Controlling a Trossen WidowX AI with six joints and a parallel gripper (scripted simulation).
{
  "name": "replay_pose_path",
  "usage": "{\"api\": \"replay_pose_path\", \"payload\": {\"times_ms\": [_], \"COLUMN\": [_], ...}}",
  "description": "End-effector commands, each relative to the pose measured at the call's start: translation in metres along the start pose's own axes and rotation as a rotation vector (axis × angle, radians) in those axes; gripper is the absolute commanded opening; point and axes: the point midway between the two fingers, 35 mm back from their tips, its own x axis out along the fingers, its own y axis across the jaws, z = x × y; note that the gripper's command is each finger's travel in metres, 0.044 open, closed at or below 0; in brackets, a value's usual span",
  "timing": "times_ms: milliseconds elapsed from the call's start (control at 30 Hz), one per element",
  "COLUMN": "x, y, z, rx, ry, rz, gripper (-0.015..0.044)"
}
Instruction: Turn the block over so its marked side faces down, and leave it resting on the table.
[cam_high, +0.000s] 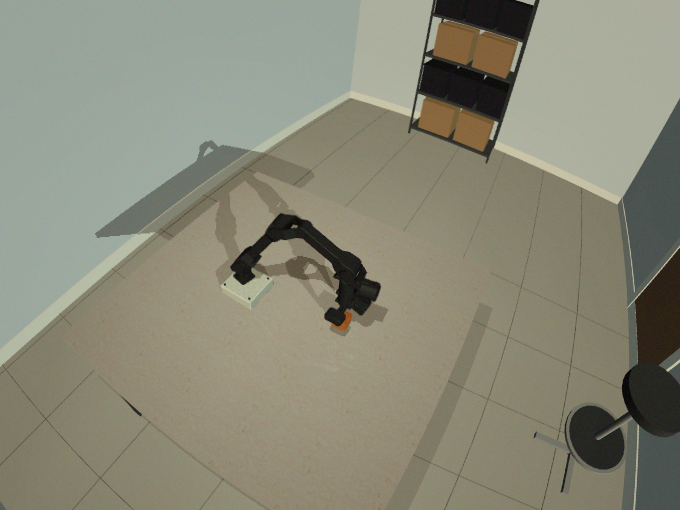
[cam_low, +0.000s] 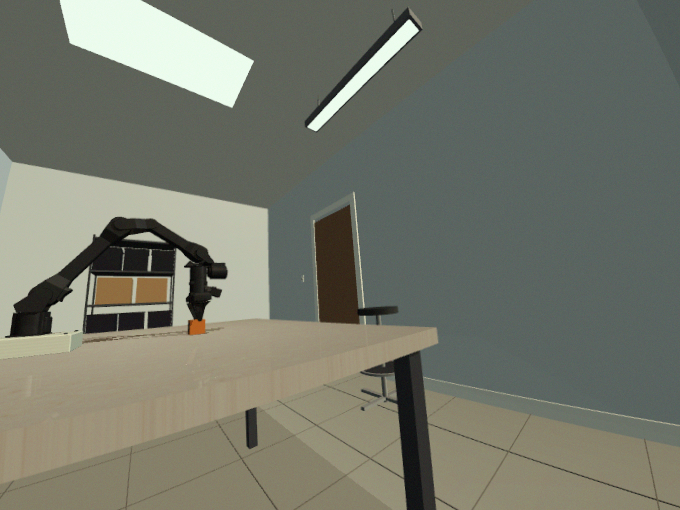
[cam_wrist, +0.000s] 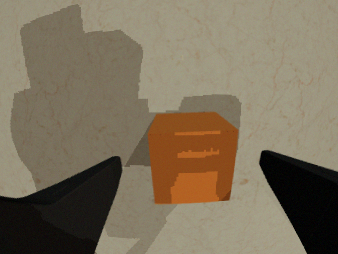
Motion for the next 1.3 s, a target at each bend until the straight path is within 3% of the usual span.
{"api": "replay_pose_path", "payload": {"times_ms": [0, 233, 533, 1133, 1267], "x": [0.014, 0.017, 0.017, 0.017, 0.002], "y": [0.000, 0.000, 0.000, 0.000, 0.000], "z": [-0.004, -0.004, -0.004, -0.004, -0.003], "rx": [-0.004, -0.004, -0.004, -0.004, -0.004], "ry": [0.020, 0.020, 0.020, 0.020, 0.020], "rz": [0.001, 0.001, 0.001, 0.001, 0.001], "gripper": [0.0440, 0.0440, 0.0204, 0.0084, 0.0000]}}
